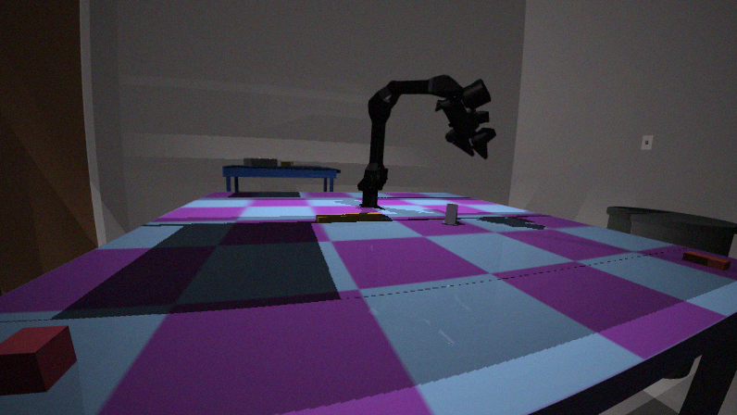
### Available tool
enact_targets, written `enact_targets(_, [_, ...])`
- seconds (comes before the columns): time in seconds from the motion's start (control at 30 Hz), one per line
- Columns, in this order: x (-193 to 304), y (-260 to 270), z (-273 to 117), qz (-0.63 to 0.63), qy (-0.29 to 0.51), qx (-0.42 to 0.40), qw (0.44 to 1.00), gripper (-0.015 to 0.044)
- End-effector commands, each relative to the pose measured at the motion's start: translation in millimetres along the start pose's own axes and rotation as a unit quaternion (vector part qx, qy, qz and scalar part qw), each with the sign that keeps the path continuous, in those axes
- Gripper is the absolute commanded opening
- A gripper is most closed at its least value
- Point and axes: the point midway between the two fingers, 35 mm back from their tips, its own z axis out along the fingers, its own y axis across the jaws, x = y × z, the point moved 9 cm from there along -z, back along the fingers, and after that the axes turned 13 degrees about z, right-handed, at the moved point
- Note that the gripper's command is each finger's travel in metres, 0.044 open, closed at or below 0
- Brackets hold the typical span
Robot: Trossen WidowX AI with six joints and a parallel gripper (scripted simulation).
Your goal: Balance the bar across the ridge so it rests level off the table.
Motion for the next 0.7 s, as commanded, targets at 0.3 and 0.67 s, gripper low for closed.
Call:
enact_targets(0.3, [46.6,-39.6,-27.8,0.256,0.019,0.095,0.962,0.0315])
enact_targets(0.67, [92.1,-64.8,-53.0,0.468,0.016,0.171,0.867,0.0315])
